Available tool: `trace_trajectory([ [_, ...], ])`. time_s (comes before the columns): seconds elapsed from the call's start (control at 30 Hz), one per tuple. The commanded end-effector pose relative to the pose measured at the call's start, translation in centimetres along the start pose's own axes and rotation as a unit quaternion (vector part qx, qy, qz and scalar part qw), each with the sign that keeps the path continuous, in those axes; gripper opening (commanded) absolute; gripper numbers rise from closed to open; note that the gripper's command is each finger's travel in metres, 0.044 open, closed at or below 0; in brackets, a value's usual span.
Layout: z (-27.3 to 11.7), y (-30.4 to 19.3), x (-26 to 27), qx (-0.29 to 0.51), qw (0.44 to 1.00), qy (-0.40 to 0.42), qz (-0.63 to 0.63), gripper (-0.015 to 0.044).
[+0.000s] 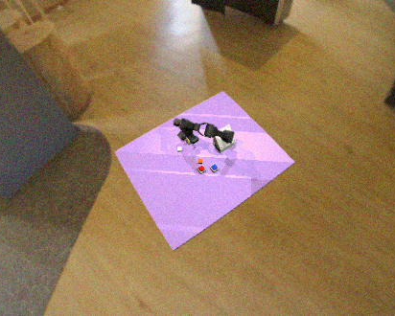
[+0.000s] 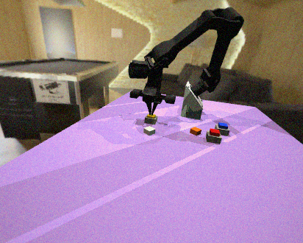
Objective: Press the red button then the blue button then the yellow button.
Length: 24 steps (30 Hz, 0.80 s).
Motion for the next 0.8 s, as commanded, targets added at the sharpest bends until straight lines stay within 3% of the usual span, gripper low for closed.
trace_trajectory([
  [0.0,0.1,0.0,0.1,-0.001,1.000,0.002,0.003,0.0020],
  [0.33,0.1,0.0,0.1,-0.001,1.000,0.002,0.003,0.0020],
  [0.57,-3.2,-0.1,0.0,0.000,1.000,0.002,0.003,0.0020],
  [0.77,-5.9,6.2,4.9,0.006,1.000,-0.021,0.010,0.0177],
])
Point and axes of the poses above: the point midway between the two fingers, 35 mm back from their tips, its own z axis out along the fingers, its own x axis across the jaws, y = z × x, the point moved 9 cm from there along -z, back along the fingers, and after that the axes turned 14 degrees about -z, right-handed, at the moved point
